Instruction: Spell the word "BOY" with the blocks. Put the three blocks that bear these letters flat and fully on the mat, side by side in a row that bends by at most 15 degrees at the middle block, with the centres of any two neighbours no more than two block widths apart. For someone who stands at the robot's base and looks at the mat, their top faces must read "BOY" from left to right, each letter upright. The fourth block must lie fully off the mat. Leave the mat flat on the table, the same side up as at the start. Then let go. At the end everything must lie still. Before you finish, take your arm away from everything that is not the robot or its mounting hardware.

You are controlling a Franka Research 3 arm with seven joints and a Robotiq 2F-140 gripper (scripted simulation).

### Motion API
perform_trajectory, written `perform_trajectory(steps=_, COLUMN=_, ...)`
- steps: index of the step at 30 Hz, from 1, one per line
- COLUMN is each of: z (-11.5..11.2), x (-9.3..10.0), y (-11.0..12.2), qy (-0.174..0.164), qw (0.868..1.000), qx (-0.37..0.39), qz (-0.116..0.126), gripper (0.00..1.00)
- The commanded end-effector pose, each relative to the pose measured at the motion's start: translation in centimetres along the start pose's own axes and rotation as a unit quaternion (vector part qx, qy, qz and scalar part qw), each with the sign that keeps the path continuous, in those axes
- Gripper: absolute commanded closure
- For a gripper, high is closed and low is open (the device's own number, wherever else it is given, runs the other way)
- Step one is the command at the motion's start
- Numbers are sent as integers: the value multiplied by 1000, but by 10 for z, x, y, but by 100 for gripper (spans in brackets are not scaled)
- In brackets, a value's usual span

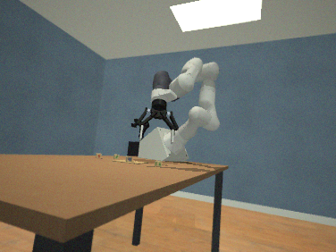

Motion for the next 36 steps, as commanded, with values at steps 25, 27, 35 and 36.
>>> perform_trajectory(steps=25, z=23, x=46, y=-1, qy=12, qw=966, qx=-253, qz=-47, gripper=0)
perform_trajectory(steps=27, z=24, x=49, y=-1, qy=13, qw=962, qx=-268, qz=-51, gripper=0)
perform_trajectory(steps=35, z=29, x=60, y=-1, qy=19, qw=943, qx=-327, qz=-64, gripper=0)
perform_trajectory(steps=36, z=29, x=61, y=-1, qy=20, qw=940, qx=-334, qz=-66, gripper=0)
Point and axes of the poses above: the point where the finger pads meet when closed, its own x axis back along the fingers, its own y axis across the jaws, z = x × y, the point moved 7 cm from there along x, back along the fingers, and after that the axes turned 14 degrees about -x, right-handed, at the moved point
